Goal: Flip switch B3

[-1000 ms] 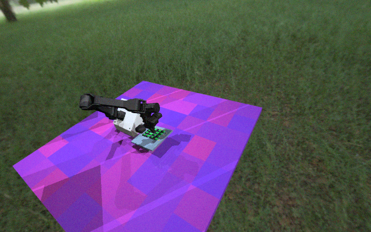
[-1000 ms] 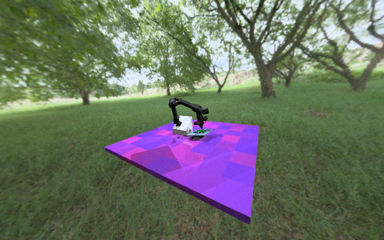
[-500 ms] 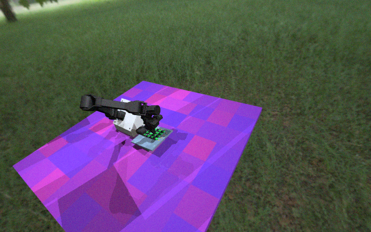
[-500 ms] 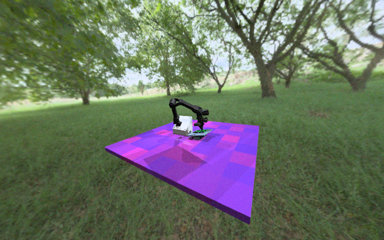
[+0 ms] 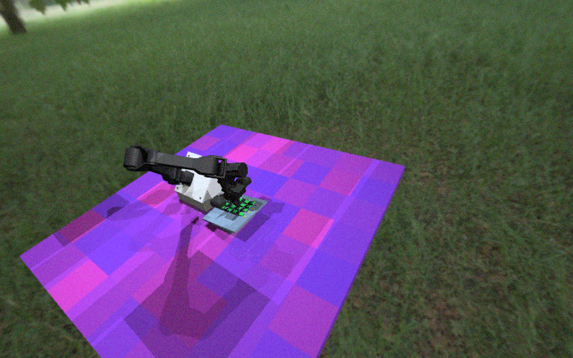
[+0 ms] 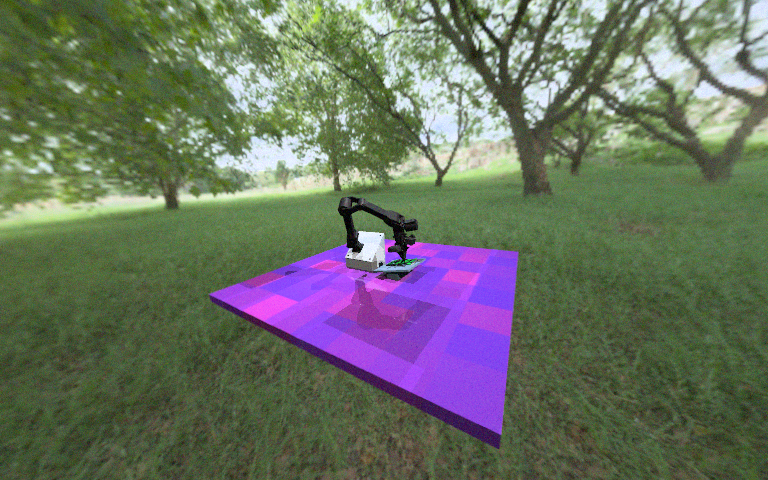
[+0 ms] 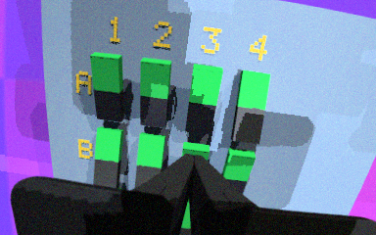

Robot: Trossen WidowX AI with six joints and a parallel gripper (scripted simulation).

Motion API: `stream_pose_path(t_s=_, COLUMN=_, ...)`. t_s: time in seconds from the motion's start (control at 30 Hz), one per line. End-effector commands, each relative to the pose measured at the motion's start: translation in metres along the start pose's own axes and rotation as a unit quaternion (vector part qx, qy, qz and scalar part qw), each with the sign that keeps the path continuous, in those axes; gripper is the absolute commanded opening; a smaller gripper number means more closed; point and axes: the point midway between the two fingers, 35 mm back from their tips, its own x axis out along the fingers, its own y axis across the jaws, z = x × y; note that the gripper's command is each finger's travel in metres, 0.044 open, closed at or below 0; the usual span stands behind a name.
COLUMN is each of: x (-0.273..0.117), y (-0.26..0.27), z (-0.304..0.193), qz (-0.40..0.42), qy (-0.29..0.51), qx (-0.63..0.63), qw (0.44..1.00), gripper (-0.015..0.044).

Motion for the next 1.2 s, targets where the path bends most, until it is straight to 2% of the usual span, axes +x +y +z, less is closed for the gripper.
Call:
stream_pose_path(t_s=0.0, x=0.0011, y=-0.0008, z=-0.0001, qz=-0.002, qy=0.0, qx=-0.002, qw=1.0, gripper=0.0)
stream_pose_path(t_s=1.17, x=0.0057, y=-0.0009, z=0.0, qz=-0.002, qy=0.0, qx=-0.002, qw=1.0, gripper=0.0)
